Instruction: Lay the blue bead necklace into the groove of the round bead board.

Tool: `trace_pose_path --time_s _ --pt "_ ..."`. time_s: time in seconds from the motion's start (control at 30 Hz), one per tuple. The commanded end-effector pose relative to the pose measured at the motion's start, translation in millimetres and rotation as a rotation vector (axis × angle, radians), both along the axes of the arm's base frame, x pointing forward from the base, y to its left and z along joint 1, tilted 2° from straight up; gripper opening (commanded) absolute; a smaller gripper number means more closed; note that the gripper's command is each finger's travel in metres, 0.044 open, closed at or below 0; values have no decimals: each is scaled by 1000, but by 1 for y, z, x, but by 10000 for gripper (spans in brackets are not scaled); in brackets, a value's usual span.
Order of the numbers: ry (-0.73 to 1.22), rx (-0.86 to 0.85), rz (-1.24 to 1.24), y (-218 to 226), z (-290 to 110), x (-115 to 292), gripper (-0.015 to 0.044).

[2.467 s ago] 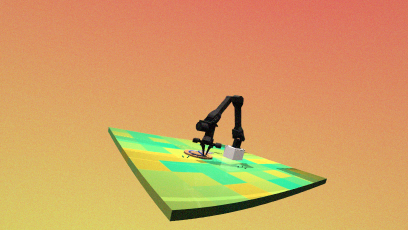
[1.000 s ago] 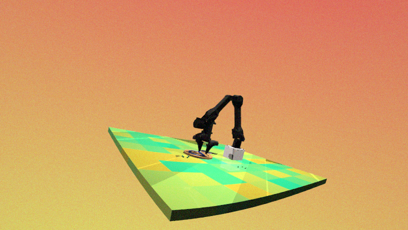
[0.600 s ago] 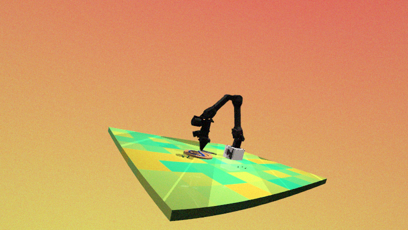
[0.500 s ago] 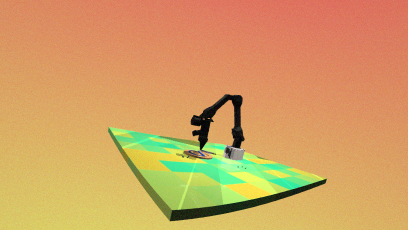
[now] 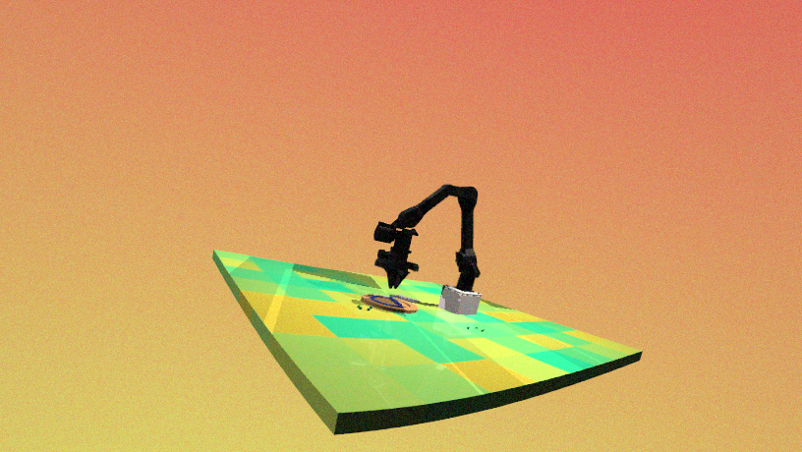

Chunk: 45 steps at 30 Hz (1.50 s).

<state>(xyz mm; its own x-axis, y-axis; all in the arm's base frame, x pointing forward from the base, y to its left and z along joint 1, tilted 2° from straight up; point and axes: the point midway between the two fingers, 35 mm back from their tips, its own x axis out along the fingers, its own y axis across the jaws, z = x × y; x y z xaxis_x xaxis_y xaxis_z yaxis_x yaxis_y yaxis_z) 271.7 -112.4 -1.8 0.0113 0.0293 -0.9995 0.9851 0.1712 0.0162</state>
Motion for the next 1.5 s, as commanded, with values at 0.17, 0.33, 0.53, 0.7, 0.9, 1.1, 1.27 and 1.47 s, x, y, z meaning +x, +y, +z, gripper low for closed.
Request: trace_pose_path --time_s 0.17,0.33,0.53,0.7,0.9,1.1,1.27,1.47 --pt "-1 -3 -50 -3 -2 -2 120" --pt "-1 -3 -50 -2 -15 -2 120" --pt "-8 -4 -44 -2 -10 0 120" --pt "-6 -3 -46 -2 -18 0 120" --pt "-3 -3 -48 -2 -28 -1 120" --pt "-1 -3 -50 -2 -37 -1 120" --pt "-1 -3 -50 -1 -38 -2 120" --pt "-2 -1 -46 -1 -35 -1 0"
